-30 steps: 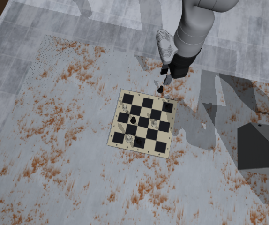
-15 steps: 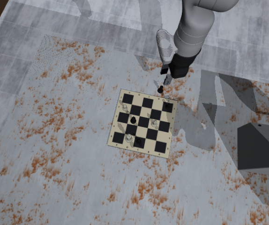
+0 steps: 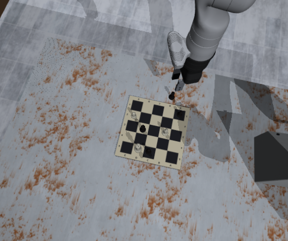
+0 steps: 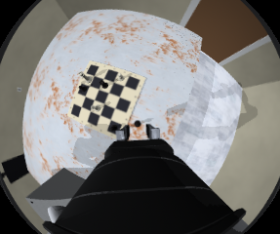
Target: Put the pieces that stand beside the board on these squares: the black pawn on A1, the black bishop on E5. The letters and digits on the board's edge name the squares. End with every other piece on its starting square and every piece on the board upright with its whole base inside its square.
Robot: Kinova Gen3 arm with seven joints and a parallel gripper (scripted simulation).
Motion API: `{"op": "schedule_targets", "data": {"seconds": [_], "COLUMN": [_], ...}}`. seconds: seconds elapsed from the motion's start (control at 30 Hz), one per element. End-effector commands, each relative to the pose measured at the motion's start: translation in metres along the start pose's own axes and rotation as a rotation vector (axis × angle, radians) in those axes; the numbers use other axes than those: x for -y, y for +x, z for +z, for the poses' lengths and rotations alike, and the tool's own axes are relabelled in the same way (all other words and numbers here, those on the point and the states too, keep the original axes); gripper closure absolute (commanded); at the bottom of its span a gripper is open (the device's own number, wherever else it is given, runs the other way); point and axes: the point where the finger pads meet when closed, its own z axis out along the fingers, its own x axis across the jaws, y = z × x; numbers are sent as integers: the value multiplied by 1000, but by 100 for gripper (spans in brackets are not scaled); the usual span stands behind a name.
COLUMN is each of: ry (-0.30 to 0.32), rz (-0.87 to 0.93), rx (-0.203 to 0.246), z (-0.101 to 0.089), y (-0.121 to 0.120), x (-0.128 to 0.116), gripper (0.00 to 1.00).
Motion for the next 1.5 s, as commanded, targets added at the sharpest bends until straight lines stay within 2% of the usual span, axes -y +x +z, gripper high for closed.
{"op": "schedule_targets", "data": {"seconds": [0.0,0.43,1.47], "ry": [1,1,1], "rz": [0,0,0], "rx": [0,0,0], "z": [0,8,48], "y": [0,0,0], "x": [0,0,1], "gripper": [27,27,27]}}
